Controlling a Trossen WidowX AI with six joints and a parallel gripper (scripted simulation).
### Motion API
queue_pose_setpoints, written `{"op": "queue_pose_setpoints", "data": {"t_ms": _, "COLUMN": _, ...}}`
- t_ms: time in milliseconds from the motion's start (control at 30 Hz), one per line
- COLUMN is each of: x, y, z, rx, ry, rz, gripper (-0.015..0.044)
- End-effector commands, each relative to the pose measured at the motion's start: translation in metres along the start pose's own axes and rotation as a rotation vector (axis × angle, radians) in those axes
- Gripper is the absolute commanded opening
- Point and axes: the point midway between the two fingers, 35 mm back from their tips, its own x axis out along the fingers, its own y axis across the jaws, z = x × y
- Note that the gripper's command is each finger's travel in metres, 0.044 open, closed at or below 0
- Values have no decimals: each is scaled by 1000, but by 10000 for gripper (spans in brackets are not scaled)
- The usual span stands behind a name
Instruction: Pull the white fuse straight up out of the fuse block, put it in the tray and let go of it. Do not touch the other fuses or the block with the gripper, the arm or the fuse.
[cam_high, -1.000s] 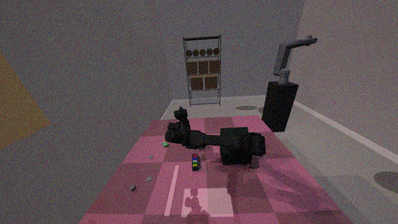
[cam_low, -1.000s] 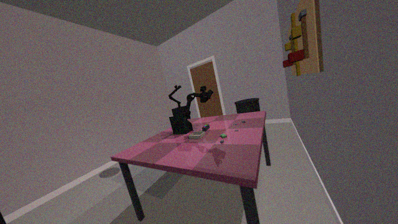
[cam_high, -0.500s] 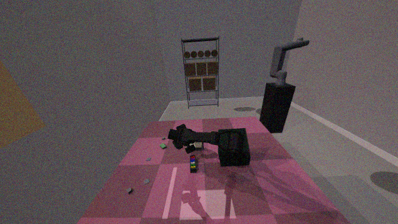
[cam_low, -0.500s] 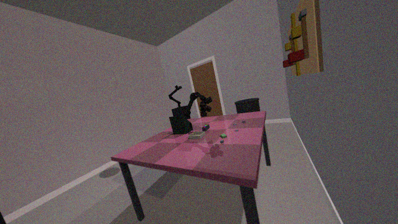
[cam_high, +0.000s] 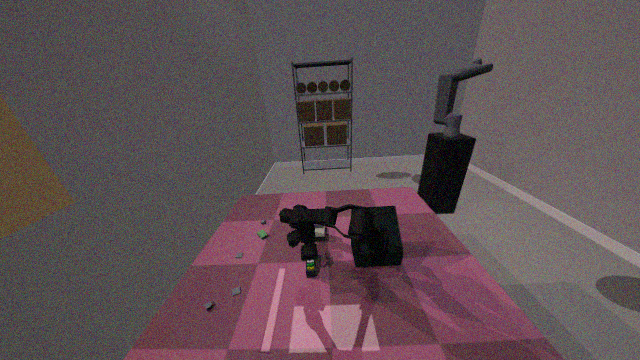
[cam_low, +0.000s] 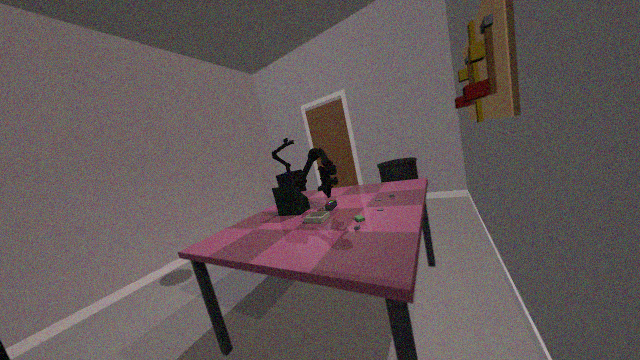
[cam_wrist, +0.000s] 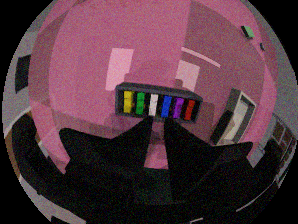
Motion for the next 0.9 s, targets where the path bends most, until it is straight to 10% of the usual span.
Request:
{"op": "queue_pose_setpoints", "data": {"t_ms": 0, "x": 0, "y": 2, "z": 0, "rx": 13, "ry": -2, "rz": 18, "gripper": 61}}
{"op": "queue_pose_setpoints", "data": {"t_ms": 867, "x": 24, "y": 4, "z": 2, "rx": 13, "ry": -2, "rz": 18, "gripper": 61}}
